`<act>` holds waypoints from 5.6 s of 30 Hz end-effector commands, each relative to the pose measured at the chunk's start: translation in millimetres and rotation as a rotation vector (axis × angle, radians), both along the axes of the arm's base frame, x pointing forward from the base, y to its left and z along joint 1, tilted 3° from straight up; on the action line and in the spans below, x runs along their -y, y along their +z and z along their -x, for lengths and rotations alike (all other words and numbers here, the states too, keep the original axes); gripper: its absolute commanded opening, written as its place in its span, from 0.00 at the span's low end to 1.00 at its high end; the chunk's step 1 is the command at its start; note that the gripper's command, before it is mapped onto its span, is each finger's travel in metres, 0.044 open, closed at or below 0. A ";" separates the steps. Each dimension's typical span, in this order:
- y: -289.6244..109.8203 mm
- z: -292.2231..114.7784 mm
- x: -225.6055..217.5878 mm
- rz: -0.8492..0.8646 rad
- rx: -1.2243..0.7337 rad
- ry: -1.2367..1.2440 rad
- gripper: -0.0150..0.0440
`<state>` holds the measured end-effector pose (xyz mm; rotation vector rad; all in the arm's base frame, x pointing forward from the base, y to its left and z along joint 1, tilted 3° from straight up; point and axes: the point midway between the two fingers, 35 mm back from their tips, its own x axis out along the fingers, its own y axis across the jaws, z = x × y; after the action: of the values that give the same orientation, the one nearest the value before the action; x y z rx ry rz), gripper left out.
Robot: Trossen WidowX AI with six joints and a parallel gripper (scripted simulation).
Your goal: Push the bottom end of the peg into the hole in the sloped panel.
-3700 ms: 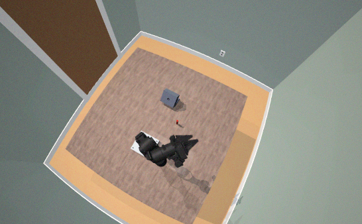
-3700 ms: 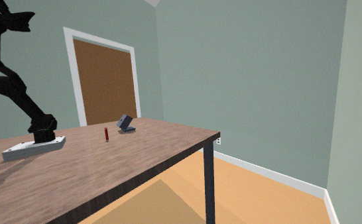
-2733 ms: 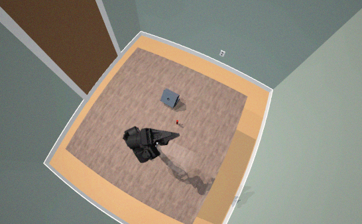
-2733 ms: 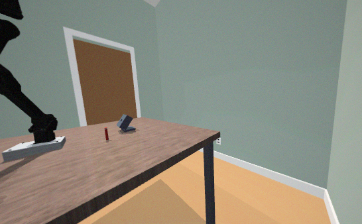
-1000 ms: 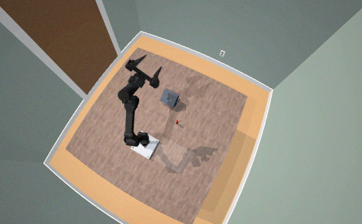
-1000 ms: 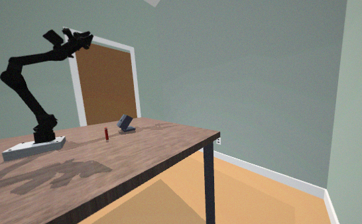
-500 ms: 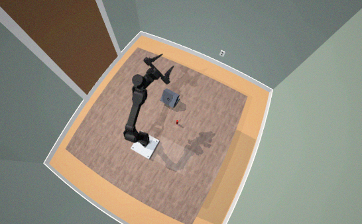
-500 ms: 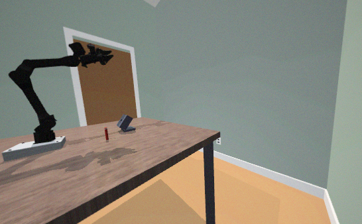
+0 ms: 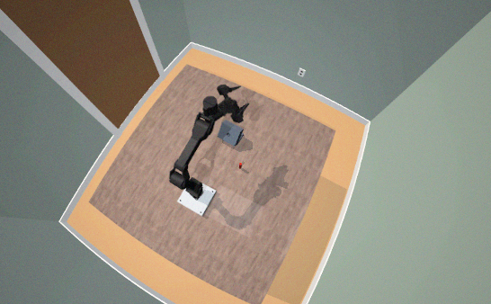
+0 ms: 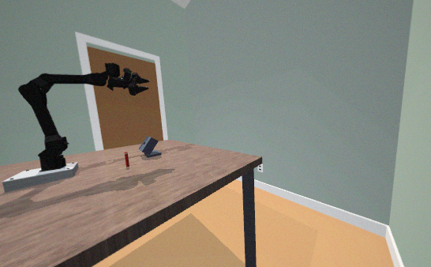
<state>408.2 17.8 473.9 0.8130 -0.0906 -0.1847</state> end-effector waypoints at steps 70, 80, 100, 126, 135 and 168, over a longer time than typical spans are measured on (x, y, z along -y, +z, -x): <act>-385.6 106.5 116.8 -1.279 -1.097 -0.929 1.00; -401.9 105.5 116.5 -1.279 -1.097 -0.929 1.00; -423.7 105.4 116.3 -1.274 -1.096 -0.928 0.96; -414.0 104.8 117.0 -1.274 -1.096 -0.928 0.25; -376.4 106.1 118.6 -1.277 -1.096 -0.929 0.25; -339.1 108.4 101.5 -1.294 -0.997 -0.890 0.25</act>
<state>300.3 -86.9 132.9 1.8116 0.7211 -1.5947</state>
